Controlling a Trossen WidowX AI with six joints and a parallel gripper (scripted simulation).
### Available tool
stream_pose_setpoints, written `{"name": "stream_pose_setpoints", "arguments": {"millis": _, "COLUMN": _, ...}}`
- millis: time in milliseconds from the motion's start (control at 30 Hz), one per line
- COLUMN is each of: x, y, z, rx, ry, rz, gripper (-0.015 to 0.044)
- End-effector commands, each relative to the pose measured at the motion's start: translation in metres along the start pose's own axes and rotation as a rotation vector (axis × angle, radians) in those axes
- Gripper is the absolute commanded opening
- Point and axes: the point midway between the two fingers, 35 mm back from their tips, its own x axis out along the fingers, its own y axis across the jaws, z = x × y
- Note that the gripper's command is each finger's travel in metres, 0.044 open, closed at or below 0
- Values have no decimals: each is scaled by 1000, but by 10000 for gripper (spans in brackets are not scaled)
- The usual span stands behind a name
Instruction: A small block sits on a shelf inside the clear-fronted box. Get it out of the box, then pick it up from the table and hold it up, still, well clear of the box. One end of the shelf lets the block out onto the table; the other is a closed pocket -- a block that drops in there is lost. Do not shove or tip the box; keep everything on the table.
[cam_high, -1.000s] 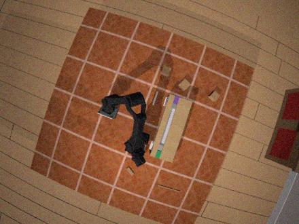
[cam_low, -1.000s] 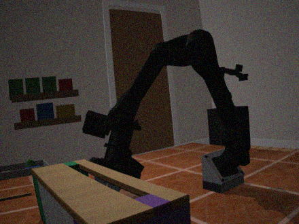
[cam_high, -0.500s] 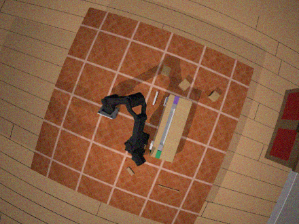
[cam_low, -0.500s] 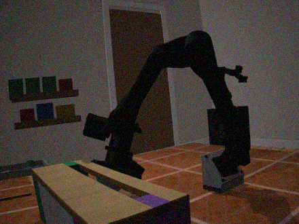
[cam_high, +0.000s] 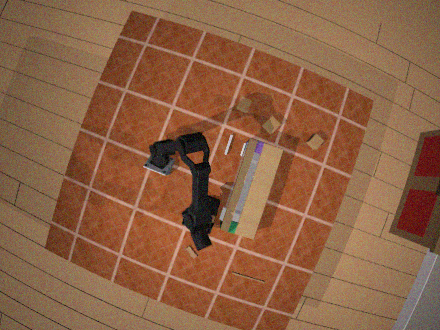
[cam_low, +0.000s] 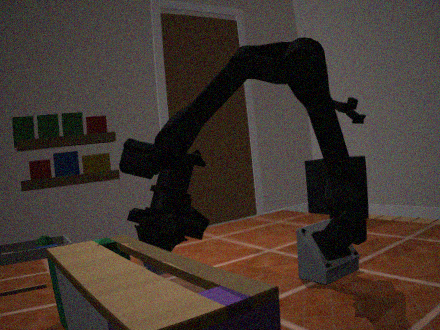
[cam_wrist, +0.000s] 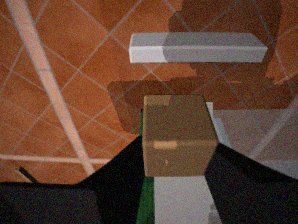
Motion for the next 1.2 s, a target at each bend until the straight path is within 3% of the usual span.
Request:
{"name": "stream_pose_setpoints", "arguments": {"millis": 0, "x": -8, "y": -1, "z": -3, "rx": -6, "ry": 0, "rz": 4, "gripper": 0}}
{"name": "stream_pose_setpoints", "arguments": {"millis": 767, "x": -124, "y": -13, "z": 18, "rx": 507, "ry": 77, "rz": 259, "gripper": 0}}
{"name": "stream_pose_setpoints", "arguments": {"millis": 1167, "x": -128, "y": -14, "z": 20, "rx": 523, "ry": 81, "rz": 266, "gripper": 0}}
